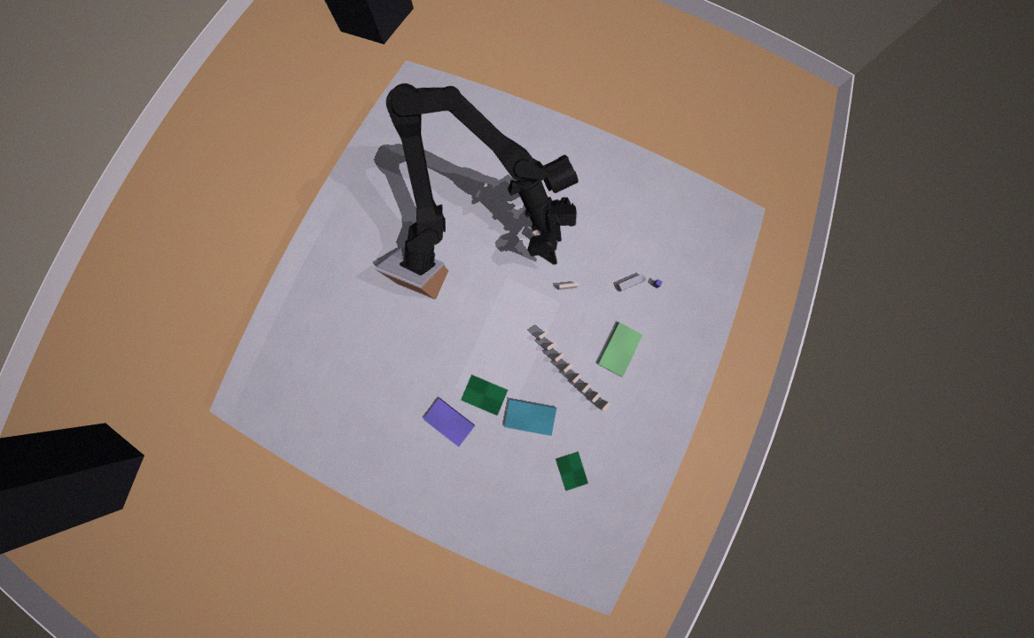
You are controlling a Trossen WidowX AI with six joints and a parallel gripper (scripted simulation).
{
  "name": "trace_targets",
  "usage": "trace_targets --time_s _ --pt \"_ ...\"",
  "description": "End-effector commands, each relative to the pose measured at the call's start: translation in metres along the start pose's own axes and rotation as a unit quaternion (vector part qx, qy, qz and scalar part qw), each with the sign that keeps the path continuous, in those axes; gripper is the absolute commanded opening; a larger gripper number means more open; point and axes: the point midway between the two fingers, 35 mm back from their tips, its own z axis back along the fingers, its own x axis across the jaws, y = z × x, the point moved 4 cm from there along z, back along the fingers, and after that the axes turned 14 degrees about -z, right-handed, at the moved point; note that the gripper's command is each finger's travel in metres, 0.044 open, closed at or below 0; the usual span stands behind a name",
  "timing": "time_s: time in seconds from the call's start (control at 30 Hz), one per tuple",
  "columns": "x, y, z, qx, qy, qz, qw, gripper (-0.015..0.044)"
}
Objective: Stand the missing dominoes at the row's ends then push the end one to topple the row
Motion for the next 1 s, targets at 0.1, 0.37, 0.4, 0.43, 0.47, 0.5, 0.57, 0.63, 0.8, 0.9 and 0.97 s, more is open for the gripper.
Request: trace_targets --time_s 0.1,0.37,0.4,0.43,0.47,0.5,0.57,0.63,0.8,0.9,0.97 --pt "-0.014 -0.011 0.071 0.323 -0.133 -0.155 0.924 0.044" --pt "-0.014 -0.011 0.073 0.325 -0.136 -0.158 0.923 0.044" --pt "-0.014 -0.011 0.073 0.325 -0.136 -0.158 0.923 0.044" --pt "-0.014 -0.011 0.073 0.325 -0.136 -0.158 0.923 0.044" --pt "-0.014 -0.011 0.073 0.325 -0.136 -0.158 0.923 0.044" --pt "-0.014 -0.011 0.073 0.325 -0.136 -0.158 0.923 0.044" --pt "-0.014 -0.011 0.073 0.325 -0.136 -0.158 0.923 0.044" --pt "-0.014 -0.011 0.073 0.325 -0.136 -0.158 0.923 0.044" --pt "-0.014 -0.01 0.071 0.325 -0.135 -0.158 0.923 0.044" --pt "-0.007 -0.001 0.056 0.325 -0.134 -0.157 0.923 0.044" --pt "-0.002 0.008 0.044 0.324 -0.135 -0.157 0.923 0.044"
